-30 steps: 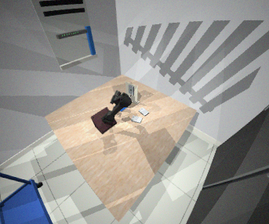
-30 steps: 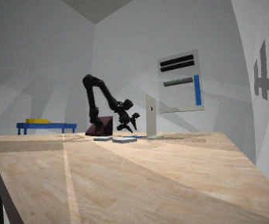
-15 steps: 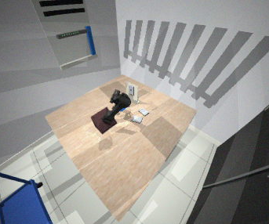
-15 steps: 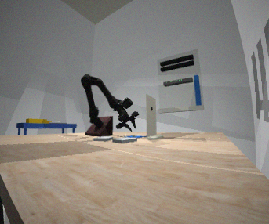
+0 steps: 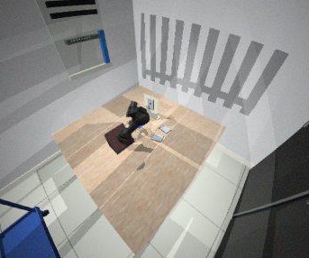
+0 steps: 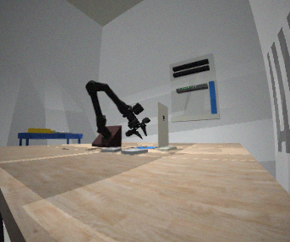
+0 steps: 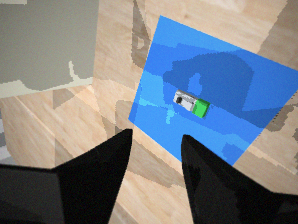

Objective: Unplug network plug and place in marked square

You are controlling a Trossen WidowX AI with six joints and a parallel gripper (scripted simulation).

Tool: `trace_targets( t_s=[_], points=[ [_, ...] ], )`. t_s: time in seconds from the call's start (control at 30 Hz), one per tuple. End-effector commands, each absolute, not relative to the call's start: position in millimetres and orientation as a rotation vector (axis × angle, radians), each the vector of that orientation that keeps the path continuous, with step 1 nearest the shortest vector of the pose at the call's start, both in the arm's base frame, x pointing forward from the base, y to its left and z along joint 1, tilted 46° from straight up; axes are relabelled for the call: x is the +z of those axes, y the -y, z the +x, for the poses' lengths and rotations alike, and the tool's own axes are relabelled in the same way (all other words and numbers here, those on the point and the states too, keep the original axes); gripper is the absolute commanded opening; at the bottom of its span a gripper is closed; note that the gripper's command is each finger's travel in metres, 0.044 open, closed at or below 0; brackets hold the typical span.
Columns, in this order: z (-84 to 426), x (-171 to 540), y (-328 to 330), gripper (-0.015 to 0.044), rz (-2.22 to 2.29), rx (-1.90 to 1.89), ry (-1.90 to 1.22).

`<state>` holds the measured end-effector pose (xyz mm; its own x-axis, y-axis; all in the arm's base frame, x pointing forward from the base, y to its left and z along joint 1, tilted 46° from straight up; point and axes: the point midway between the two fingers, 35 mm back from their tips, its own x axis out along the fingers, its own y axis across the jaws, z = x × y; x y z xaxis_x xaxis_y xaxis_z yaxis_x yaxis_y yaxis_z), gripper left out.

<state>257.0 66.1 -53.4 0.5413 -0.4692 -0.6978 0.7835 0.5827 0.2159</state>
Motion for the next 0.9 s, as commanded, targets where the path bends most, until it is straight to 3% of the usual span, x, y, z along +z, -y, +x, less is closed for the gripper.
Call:
trace_targets(
  t_s=[0.0, 0.87],
  points=[
    [260, -47, -74, 0.0156, 0.564, -0.784, -0.624],
    [257, -21, -98, 0.0156, 0.564, -0.783, -0.624]
  ],
)
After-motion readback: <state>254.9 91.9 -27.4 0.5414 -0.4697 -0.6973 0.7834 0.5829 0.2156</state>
